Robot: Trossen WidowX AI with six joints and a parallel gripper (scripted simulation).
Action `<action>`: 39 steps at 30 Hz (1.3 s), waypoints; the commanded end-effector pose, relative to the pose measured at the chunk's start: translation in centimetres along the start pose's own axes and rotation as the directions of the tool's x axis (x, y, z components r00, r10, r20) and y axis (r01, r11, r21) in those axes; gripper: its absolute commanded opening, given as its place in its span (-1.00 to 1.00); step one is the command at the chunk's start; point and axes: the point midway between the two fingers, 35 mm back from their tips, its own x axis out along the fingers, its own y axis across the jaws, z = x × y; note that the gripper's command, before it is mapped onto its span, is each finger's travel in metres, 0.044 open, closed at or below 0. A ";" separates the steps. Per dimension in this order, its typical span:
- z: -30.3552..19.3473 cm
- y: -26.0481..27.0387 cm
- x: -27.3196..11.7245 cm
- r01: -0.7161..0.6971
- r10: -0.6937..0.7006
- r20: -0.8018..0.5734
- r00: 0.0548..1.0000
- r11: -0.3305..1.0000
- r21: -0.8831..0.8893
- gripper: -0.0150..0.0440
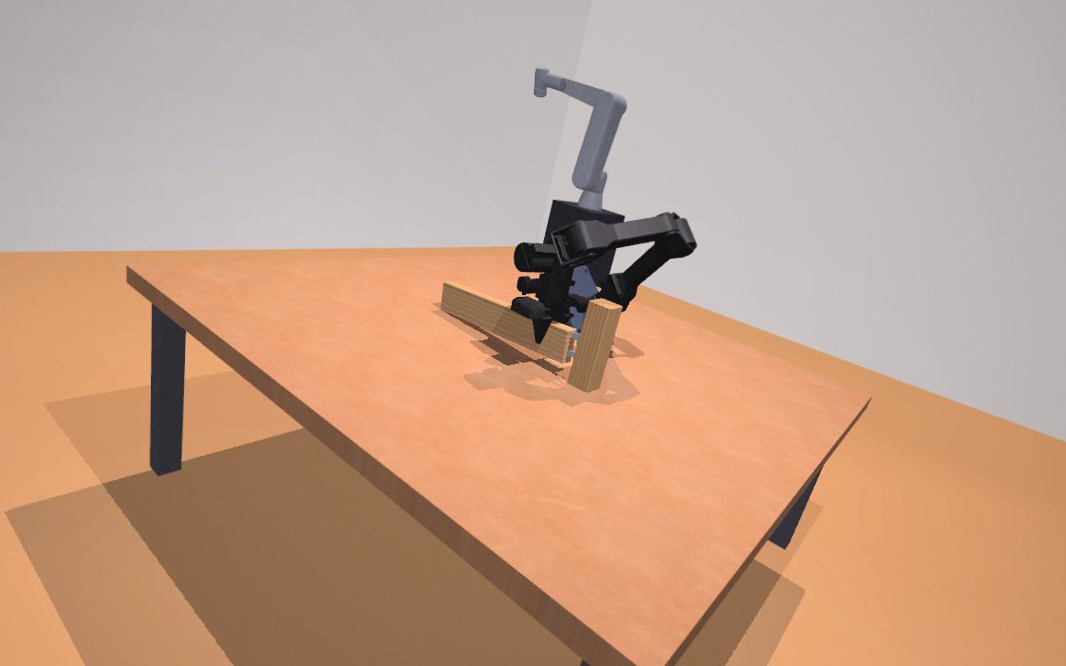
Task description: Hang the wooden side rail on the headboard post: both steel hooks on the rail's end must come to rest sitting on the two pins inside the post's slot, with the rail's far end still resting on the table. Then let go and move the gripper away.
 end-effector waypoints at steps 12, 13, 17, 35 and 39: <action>-0.1 -0.1 -0.1 -0.008 0.008 0.005 1.000 1.000 0.003 -0.49; -0.1 -0.2 -0.1 -0.008 0.008 0.005 1.000 1.000 0.003 -0.49; -0.1 -0.2 -0.1 -0.008 0.008 0.005 1.000 1.000 0.003 -0.49; -0.3 -0.4 -0.1 -0.008 0.008 0.004 1.000 1.000 0.003 -0.49; -0.3 -0.5 -0.1 -0.008 0.008 0.004 1.000 1.000 0.003 -0.49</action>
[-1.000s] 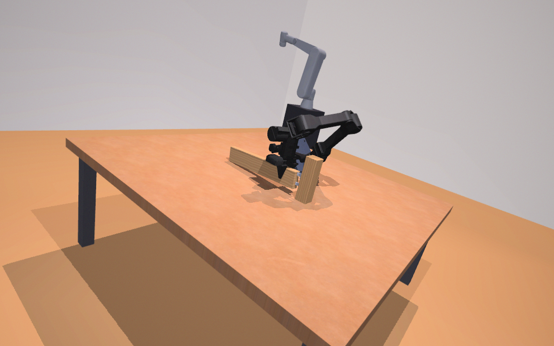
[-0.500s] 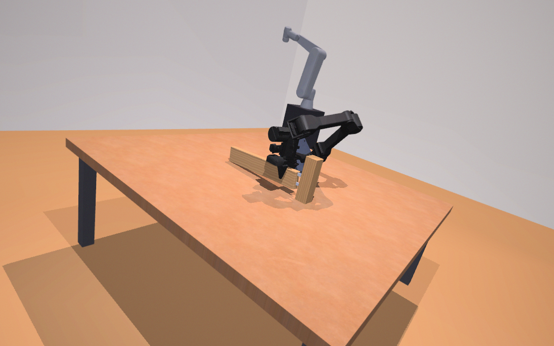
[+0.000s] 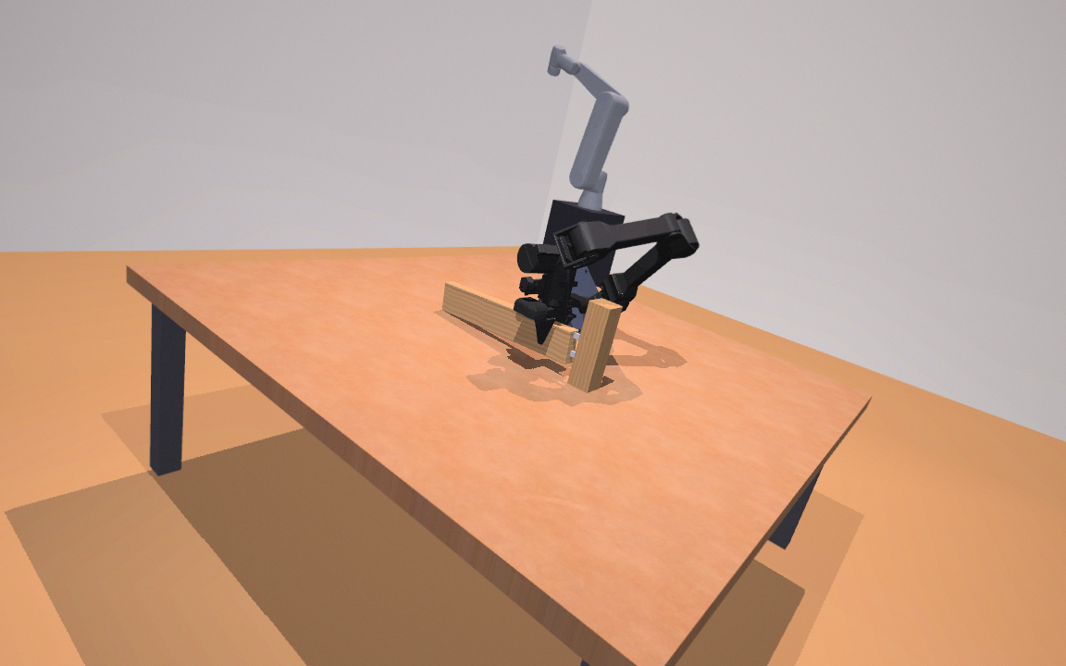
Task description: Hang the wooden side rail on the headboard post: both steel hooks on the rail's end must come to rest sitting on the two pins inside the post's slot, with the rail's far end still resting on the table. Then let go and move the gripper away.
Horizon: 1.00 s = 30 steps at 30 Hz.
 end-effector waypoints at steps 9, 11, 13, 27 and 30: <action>-0.2 -0.1 -0.2 -0.006 0.006 -0.001 1.000 1.000 0.007 -0.49; -0.2 -0.2 -0.2 -0.006 0.006 -0.001 1.000 1.000 0.007 -0.49; -0.2 -0.2 -0.2 -0.006 0.006 -0.001 1.000 1.000 0.007 -0.49; -0.3 -0.3 -0.2 -0.006 0.006 -0.001 1.000 1.000 0.007 -0.49; -0.4 -0.3 -0.2 -0.006 0.006 -0.001 1.000 1.000 0.007 -0.49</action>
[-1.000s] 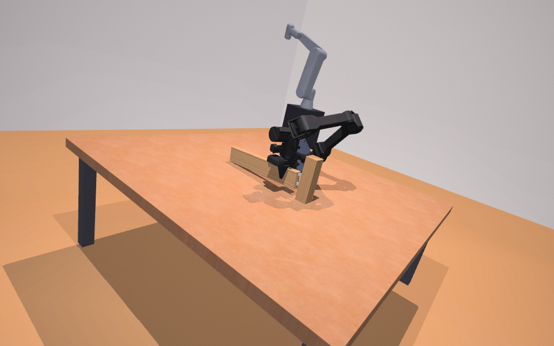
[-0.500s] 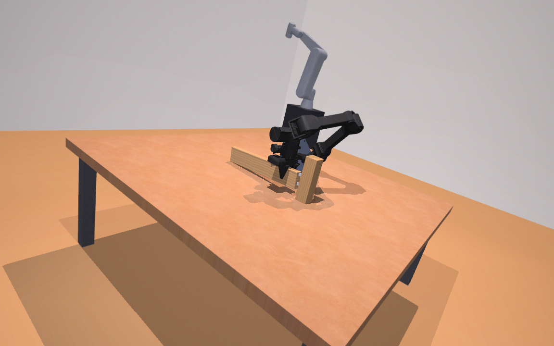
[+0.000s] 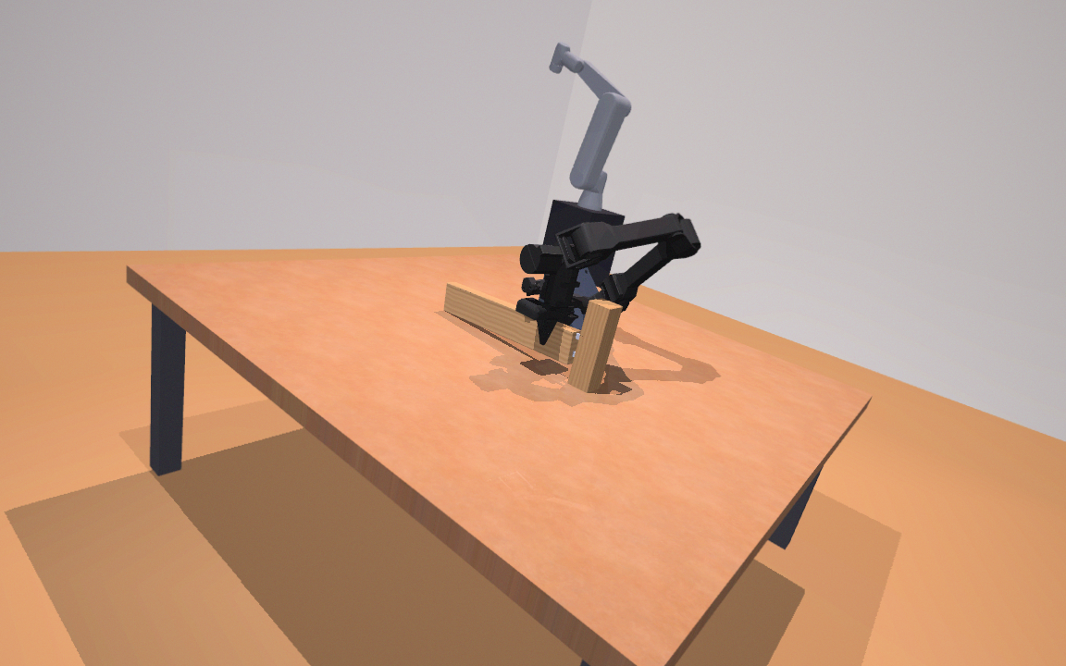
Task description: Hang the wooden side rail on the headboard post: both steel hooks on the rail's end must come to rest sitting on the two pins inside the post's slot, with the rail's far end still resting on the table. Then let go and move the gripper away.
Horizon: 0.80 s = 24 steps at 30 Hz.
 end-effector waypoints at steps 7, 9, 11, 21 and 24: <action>-0.1 0.1 -0.2 -0.005 0.005 -0.002 1.000 1.000 0.009 -0.49; -0.1 0.1 -0.3 -0.005 0.005 -0.002 1.000 1.000 0.009 -0.49; -0.1 0.1 -0.3 -0.005 0.005 -0.002 1.000 1.000 0.009 -0.49; -0.3 0.2 -0.3 -0.005 0.005 -0.002 1.000 1.000 0.009 -0.49; -0.3 0.1 -0.3 -0.005 0.005 -0.002 1.000 1.000 0.009 -0.49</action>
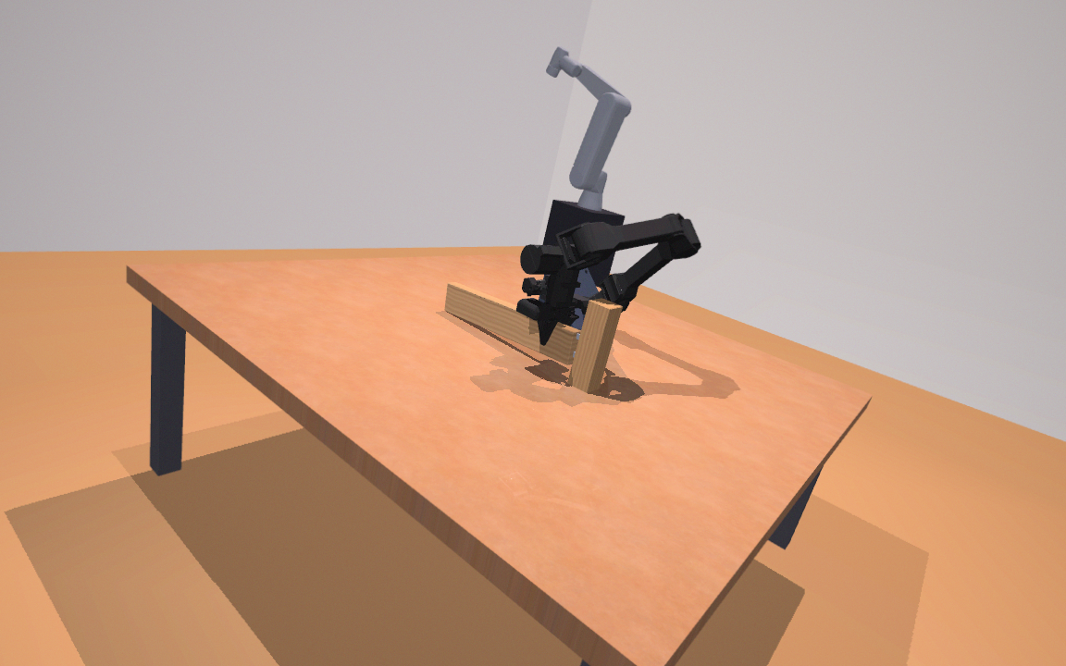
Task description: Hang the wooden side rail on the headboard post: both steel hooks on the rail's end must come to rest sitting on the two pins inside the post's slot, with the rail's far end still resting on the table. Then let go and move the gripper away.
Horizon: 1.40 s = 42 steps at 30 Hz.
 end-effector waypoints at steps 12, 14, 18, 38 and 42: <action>-0.2 -0.1 -0.2 -0.007 0.007 -0.002 1.000 1.000 0.006 -0.49; -0.2 -0.1 -0.2 -0.007 0.007 -0.002 1.000 1.000 0.006 -0.49; -0.3 -0.1 -0.2 -0.007 0.007 -0.002 1.000 1.000 0.006 -0.49; -0.5 0.0 -0.3 -0.007 0.007 -0.002 1.000 1.000 0.006 -0.49; -0.6 0.0 -0.3 -0.007 0.007 -0.002 1.000 1.000 0.006 -0.49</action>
